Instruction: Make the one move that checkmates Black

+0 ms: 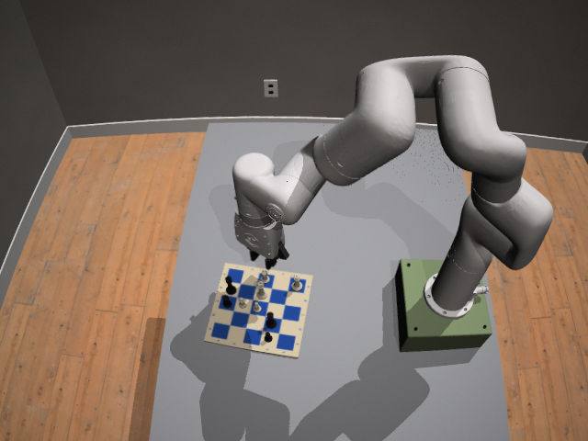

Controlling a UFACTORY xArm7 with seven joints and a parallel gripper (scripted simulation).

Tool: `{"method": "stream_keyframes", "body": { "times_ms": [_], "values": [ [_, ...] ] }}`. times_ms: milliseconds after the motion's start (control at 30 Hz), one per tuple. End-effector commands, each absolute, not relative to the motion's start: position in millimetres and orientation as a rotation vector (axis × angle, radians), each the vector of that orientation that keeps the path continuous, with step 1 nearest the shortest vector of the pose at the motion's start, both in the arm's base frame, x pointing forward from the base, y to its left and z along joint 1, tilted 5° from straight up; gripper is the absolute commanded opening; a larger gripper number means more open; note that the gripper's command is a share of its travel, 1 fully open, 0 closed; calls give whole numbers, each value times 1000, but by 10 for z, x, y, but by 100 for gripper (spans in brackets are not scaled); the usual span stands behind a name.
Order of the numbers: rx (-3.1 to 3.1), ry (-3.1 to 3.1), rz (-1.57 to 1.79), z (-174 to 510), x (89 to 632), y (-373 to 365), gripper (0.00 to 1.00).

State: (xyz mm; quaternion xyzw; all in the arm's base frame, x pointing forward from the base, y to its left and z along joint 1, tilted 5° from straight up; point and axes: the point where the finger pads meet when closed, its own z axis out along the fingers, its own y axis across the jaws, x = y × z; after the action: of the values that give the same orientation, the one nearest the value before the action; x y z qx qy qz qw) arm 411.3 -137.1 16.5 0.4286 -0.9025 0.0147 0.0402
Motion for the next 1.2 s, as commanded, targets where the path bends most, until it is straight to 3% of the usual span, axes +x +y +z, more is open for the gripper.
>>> {"method": "stream_keyframes", "body": {
  "times_ms": [0, 1167],
  "values": [
    [1314, -2767, 48, 134, 4125, -1376, 37],
    [1314, -2767, 48, -263, 4106, -1404, 37]
  ]
}}
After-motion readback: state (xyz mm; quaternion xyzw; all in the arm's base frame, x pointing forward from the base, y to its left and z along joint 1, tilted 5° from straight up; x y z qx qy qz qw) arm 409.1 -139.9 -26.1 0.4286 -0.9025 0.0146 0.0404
